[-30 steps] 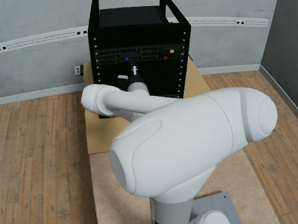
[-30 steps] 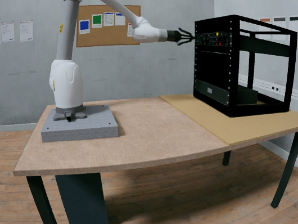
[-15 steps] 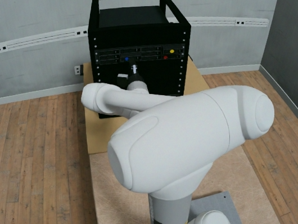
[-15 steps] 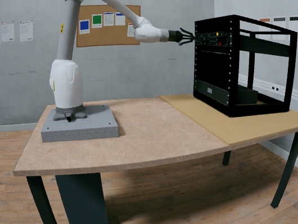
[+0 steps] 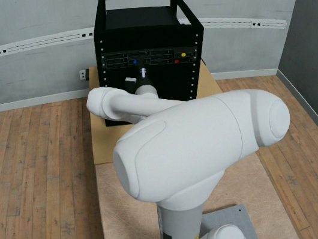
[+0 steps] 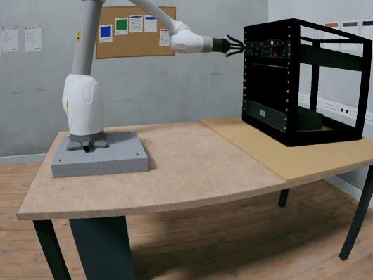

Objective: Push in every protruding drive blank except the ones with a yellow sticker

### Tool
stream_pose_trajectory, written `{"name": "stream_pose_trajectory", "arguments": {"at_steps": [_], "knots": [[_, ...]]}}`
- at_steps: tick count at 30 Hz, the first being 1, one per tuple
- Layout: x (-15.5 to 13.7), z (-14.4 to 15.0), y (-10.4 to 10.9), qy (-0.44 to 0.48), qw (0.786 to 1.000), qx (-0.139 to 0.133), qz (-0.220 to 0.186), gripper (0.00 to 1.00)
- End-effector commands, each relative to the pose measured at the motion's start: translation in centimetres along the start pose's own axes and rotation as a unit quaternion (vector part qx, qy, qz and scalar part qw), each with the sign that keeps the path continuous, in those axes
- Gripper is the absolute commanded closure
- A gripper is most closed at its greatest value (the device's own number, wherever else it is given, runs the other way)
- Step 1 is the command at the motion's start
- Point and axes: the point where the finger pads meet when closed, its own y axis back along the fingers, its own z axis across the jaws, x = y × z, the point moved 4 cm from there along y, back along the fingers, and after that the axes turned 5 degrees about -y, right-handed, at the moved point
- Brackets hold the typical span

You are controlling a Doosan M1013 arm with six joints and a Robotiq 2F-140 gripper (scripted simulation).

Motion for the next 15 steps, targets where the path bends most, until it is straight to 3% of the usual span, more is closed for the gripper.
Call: {"name": "stream_pose_trajectory", "arguments": {"at_steps": [1, 15], "knots": [[0.02, 0.01, -0.58, -0.001, 1.000, 0.000, 0.000, 0.90], [0.01, 0.01, -1.45, -0.001, 1.000, 0.000, 0.000, 0.90]]}}
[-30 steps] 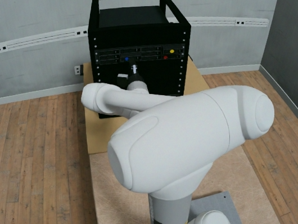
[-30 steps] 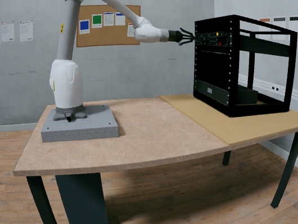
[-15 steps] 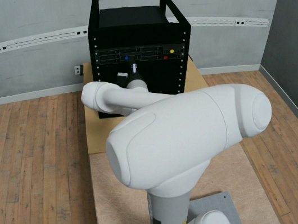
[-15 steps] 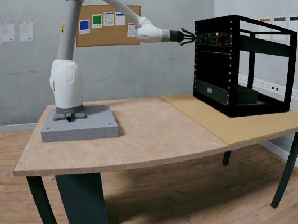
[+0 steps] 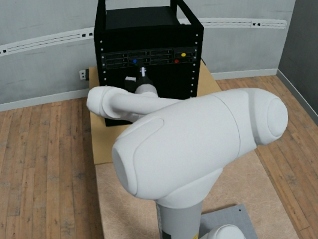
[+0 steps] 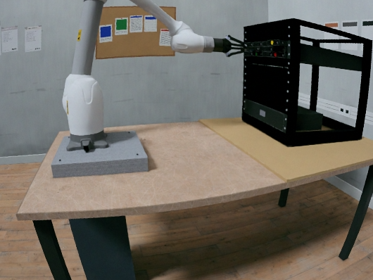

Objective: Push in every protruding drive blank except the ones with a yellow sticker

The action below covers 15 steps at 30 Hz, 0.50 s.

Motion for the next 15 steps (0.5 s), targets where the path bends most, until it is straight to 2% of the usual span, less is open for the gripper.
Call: {"name": "stream_pose_trajectory", "arguments": {"at_steps": [1, 15], "knots": [[0.00, -0.01, -0.91, -0.001, 1.000, 0.001, 0.000, 0.90], [0.00, -0.01, -1.07, -0.001, 1.000, 0.001, 0.000, 0.90]]}}
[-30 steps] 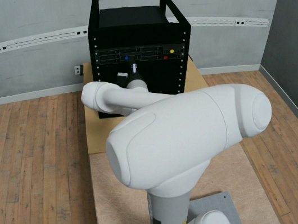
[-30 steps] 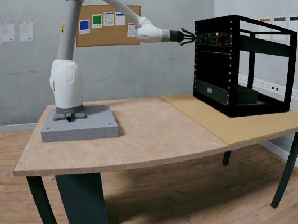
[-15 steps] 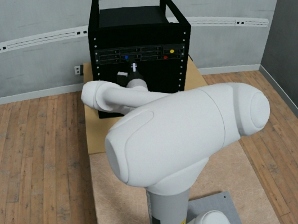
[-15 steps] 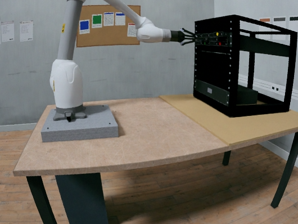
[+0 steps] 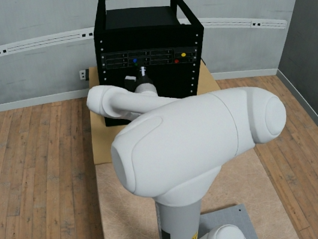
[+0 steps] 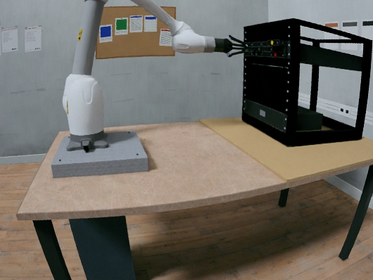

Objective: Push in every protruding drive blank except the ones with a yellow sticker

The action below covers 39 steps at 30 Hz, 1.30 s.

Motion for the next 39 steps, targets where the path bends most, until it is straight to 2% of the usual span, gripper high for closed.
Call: {"name": "stream_pose_trajectory", "arguments": {"at_steps": [1, 39], "knots": [[0.00, 0.00, -0.56, -0.001, 1.000, 0.000, 0.000, 0.90], [-0.01, -0.01, -1.26, -0.001, 1.000, 0.000, 0.000, 0.90]]}}
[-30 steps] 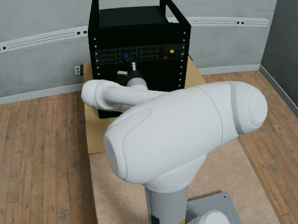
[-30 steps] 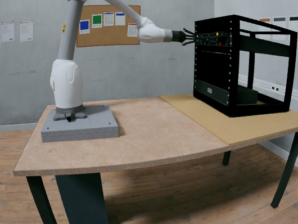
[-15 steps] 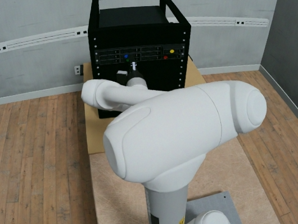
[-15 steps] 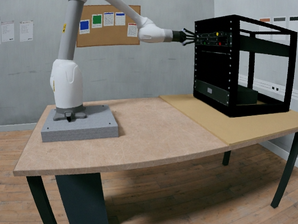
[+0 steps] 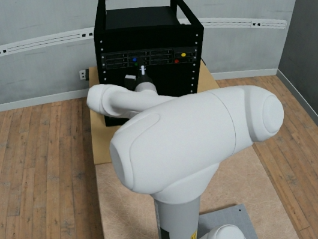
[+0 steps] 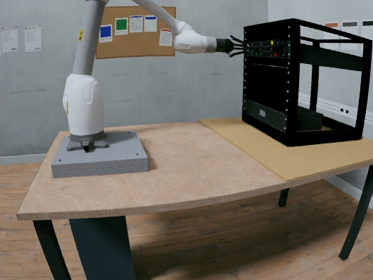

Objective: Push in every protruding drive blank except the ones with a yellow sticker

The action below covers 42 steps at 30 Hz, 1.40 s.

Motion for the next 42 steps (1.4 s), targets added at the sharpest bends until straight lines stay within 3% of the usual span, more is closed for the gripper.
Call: {"name": "stream_pose_trajectory", "arguments": {"at_steps": [1, 42], "knots": [[0.00, 0.00, -0.50, -0.001, 1.000, 0.001, 0.000, 0.90], [0.00, -0.01, -0.92, -0.001, 1.000, 0.001, 0.000, 0.90]]}}
